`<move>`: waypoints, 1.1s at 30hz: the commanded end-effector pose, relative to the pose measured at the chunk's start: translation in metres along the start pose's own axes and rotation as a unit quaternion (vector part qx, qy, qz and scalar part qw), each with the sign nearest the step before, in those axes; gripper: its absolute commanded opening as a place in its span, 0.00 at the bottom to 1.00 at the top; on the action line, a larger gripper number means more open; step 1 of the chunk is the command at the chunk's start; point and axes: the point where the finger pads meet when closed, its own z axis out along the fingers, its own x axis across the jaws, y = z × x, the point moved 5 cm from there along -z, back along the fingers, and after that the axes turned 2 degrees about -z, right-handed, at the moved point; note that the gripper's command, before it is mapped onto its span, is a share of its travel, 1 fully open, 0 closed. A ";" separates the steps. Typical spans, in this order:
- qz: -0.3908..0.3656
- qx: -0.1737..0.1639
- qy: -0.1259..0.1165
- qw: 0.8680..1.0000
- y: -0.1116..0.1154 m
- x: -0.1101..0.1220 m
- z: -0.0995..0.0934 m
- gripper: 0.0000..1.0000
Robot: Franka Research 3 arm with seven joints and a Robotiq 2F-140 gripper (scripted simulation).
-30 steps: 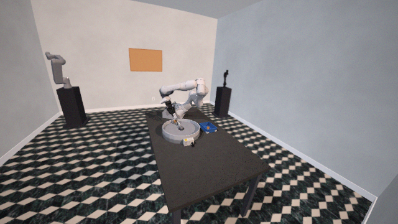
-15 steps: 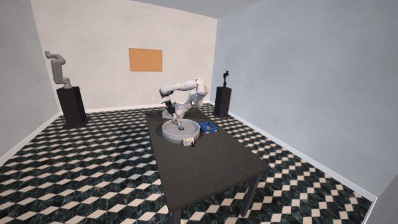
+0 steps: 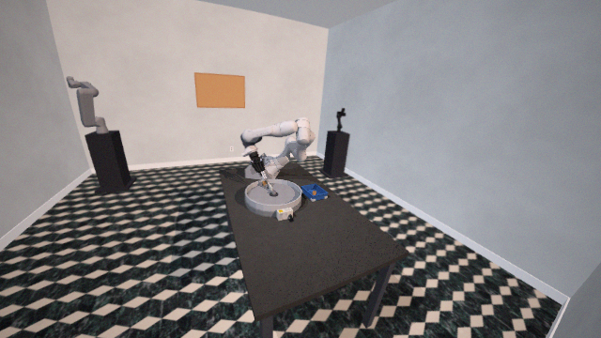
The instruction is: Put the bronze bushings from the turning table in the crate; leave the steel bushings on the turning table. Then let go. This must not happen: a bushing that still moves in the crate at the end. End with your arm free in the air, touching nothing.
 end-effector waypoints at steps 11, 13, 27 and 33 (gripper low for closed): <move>0.002 0.001 -0.002 1.000 0.000 -0.001 -0.001 0.06; 0.002 0.001 -0.002 1.000 0.000 -0.001 -0.001 0.06; 0.002 0.001 -0.002 1.000 0.000 -0.001 -0.001 0.06; 0.002 0.001 -0.002 1.000 -0.006 -0.001 0.005 0.06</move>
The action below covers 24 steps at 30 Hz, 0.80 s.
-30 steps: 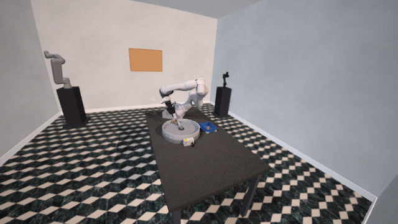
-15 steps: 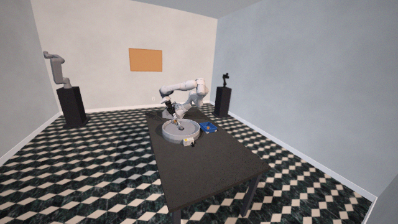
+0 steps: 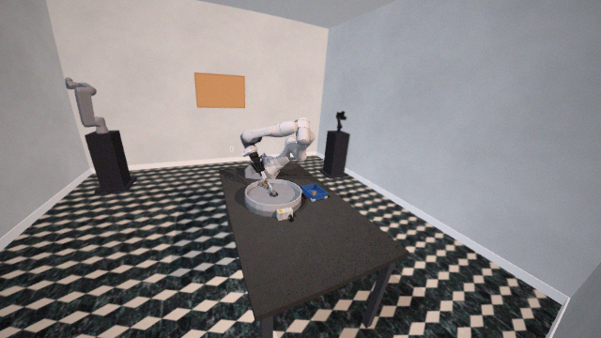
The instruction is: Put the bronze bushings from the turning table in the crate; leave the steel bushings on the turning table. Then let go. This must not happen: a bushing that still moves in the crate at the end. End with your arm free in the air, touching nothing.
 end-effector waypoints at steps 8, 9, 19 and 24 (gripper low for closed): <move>0.001 0.001 0.000 1.000 -0.011 0.000 0.014 0.06; 0.001 0.001 0.000 1.000 -0.011 0.000 0.014 0.06; 0.001 0.001 0.000 1.000 -0.011 0.000 0.014 0.06; 0.001 0.001 0.000 1.000 -0.011 0.000 0.014 0.06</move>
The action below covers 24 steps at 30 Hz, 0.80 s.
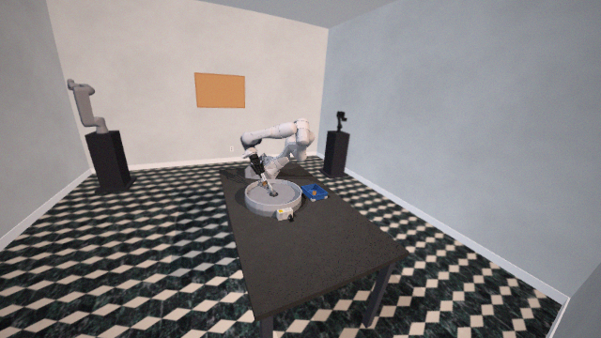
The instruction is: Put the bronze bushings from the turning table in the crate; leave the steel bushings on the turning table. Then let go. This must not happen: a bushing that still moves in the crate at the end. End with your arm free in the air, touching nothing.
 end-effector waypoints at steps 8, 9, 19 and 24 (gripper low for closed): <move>-0.002 0.000 0.000 1.000 -0.001 0.000 0.001 0.06; -0.002 0.000 0.000 1.000 -0.001 0.000 0.001 0.06; -0.002 0.000 0.000 1.000 -0.002 0.001 0.002 0.06; -0.002 0.000 0.000 1.000 -0.002 0.002 0.004 0.06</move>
